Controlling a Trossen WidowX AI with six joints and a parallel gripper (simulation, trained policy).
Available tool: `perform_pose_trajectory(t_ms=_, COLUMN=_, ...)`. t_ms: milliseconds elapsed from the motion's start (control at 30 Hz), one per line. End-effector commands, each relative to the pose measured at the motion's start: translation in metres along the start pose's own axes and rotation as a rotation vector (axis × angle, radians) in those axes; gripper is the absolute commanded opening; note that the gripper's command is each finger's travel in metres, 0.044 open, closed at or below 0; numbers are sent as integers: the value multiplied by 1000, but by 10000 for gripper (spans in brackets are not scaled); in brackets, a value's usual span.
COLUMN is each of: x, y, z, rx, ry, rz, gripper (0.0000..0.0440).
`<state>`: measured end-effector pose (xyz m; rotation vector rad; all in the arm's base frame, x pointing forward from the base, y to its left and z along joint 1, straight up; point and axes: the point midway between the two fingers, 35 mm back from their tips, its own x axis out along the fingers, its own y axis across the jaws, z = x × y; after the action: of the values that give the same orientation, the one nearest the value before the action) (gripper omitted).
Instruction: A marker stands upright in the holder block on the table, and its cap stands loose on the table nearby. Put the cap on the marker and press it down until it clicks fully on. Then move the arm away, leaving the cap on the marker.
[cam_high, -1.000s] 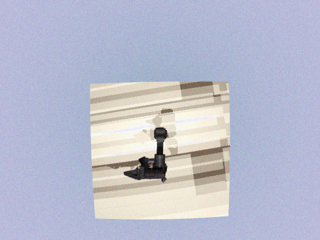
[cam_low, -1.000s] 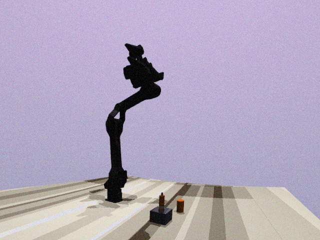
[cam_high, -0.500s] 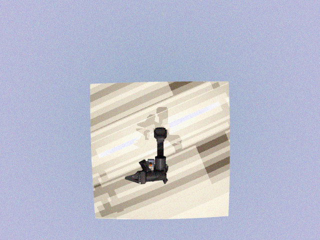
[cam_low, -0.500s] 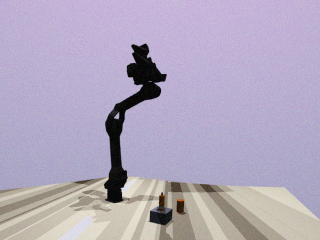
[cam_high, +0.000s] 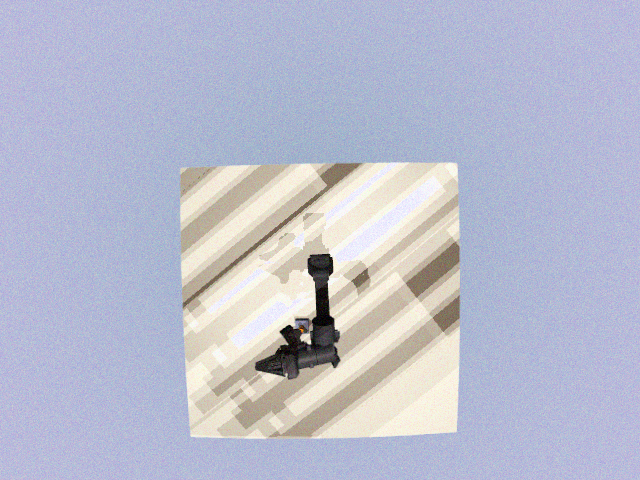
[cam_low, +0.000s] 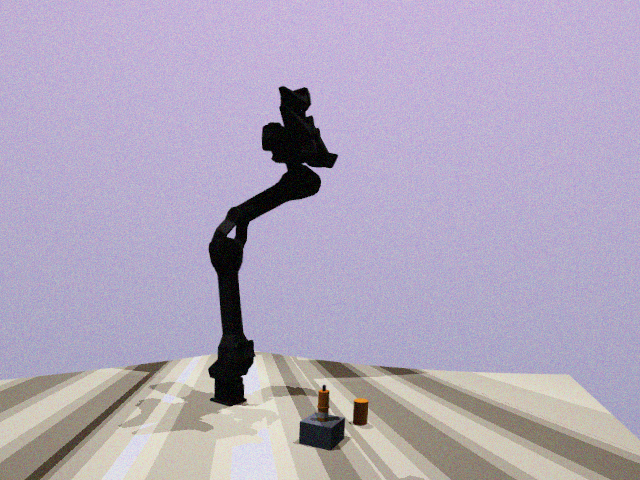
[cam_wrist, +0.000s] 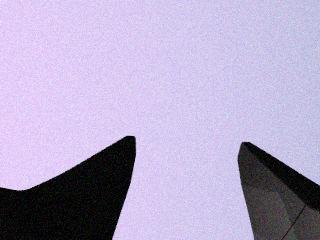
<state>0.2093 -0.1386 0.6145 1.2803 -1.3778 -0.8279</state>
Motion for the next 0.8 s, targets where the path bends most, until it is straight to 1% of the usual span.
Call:
perform_pose_trajectory(t_ms=0, x=-3, y=1, z=-5, rx=-15, ry=33, rz=2, gripper=253)
perform_pose_trajectory(t_ms=767, x=-24, y=-9, z=-39, rx=-105, ry=211, rz=-23, gripper=294)
